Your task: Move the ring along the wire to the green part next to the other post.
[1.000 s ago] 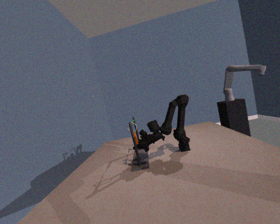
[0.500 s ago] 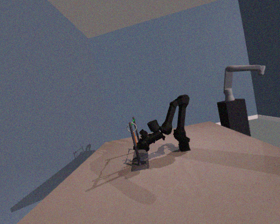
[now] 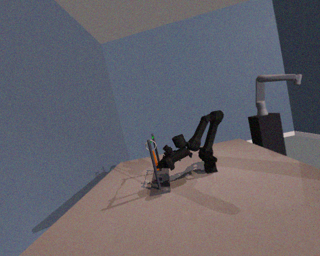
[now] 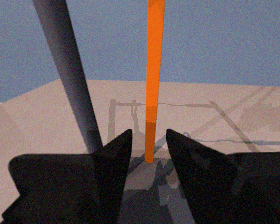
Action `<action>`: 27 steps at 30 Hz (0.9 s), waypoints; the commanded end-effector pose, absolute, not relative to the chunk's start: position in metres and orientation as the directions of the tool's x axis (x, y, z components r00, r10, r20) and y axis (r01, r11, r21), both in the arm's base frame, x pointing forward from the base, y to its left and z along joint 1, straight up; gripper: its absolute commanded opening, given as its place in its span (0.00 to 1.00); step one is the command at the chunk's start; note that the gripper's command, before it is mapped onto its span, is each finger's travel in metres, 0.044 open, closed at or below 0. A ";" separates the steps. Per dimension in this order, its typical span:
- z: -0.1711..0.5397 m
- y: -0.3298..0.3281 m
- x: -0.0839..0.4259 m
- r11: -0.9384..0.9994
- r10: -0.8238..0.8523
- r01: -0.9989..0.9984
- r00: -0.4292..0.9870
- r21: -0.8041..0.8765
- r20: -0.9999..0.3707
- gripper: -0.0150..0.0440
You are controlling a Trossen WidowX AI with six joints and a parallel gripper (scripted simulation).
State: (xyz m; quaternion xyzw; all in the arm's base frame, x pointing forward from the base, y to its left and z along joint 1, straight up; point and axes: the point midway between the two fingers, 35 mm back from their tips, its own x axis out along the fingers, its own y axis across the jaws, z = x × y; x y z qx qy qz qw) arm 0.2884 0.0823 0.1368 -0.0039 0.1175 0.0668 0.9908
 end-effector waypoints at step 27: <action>0.136 0.078 0.266 0.992 0.128 -0.129 0.962 0.011 -0.241 0.53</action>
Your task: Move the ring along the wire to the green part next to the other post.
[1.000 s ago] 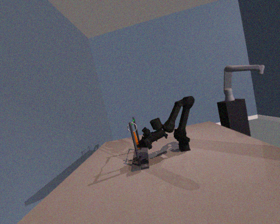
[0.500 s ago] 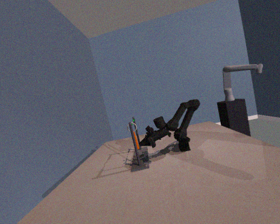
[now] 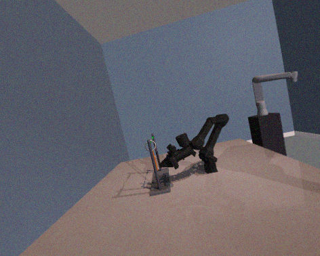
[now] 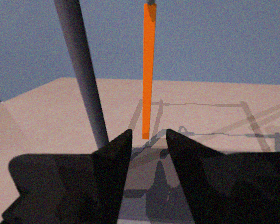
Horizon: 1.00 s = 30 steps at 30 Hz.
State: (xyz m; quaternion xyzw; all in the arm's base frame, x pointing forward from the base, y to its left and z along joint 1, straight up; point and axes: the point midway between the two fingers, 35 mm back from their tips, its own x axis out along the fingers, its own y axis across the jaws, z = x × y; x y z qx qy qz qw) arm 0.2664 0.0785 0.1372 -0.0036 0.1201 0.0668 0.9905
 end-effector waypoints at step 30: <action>0.149 0.071 0.217 0.991 0.132 -0.133 0.961 0.009 -0.242 1.00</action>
